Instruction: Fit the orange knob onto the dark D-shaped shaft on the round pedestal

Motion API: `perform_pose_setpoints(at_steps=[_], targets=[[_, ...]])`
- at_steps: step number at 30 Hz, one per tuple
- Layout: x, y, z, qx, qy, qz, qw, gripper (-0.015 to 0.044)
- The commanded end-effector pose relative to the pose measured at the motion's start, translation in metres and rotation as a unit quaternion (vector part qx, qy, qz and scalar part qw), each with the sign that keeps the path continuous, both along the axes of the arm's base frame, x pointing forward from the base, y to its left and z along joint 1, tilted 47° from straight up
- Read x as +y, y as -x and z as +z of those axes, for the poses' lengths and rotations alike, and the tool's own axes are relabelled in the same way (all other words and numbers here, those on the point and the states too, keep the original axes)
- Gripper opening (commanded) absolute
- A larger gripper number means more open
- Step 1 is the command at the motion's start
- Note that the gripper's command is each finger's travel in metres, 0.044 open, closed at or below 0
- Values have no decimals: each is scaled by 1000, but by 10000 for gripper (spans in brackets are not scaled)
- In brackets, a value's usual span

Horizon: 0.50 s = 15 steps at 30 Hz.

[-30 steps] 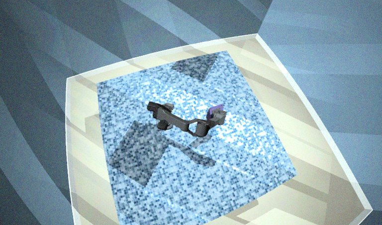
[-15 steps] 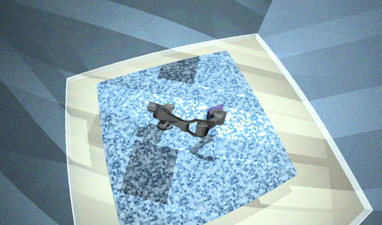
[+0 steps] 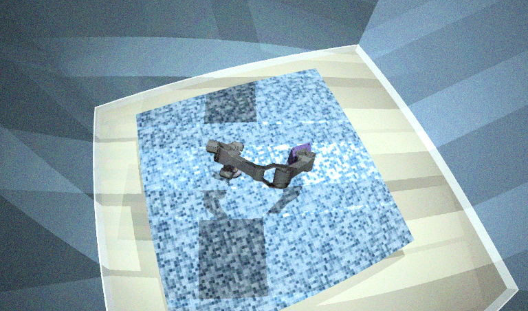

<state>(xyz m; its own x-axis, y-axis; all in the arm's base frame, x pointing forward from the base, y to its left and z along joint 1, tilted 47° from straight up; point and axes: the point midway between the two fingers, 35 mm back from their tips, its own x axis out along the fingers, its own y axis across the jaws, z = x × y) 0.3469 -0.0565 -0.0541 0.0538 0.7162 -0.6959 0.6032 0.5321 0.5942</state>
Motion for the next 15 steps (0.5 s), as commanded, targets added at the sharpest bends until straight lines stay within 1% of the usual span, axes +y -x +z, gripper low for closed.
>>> perform_pose_setpoints(at_steps=[1,8,15], targets=[[1,-1,0,0,-1,-1,1000,0],[-3,-1,3,3,-1,-4,1000,0],[-3,0,0,75,-6,-73,994,0]])
